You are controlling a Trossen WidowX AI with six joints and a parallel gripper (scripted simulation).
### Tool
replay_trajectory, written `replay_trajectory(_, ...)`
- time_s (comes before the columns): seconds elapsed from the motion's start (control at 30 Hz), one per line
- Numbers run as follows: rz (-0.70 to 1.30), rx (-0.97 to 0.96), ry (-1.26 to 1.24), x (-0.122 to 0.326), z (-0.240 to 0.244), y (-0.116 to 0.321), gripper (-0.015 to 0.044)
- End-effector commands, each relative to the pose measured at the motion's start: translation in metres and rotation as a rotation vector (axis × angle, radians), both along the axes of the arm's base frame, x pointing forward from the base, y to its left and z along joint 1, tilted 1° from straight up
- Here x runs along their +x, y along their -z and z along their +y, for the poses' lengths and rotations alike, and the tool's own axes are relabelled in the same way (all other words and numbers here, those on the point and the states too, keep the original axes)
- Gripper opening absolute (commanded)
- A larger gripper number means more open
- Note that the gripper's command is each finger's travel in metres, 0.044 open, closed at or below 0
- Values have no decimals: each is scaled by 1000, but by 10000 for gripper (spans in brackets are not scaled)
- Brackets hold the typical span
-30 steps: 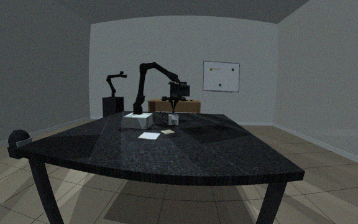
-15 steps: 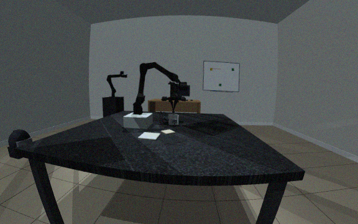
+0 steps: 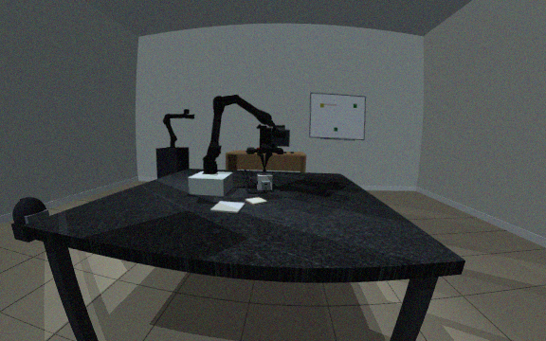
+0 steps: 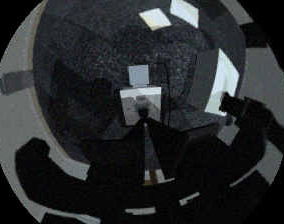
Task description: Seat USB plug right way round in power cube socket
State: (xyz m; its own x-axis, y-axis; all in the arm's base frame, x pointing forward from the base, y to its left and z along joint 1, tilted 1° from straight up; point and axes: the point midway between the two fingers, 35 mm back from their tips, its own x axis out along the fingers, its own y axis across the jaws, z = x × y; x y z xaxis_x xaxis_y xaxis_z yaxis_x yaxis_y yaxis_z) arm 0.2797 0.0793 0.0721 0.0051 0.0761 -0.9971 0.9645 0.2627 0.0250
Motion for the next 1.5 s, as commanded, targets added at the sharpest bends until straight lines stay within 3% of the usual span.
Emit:
replay_trajectory(0.0, 2, 3, -6, 0, 0, 1, 0)
replay_trajectory(1.47, 2, 3, -6, 0, 0, 7, 0)
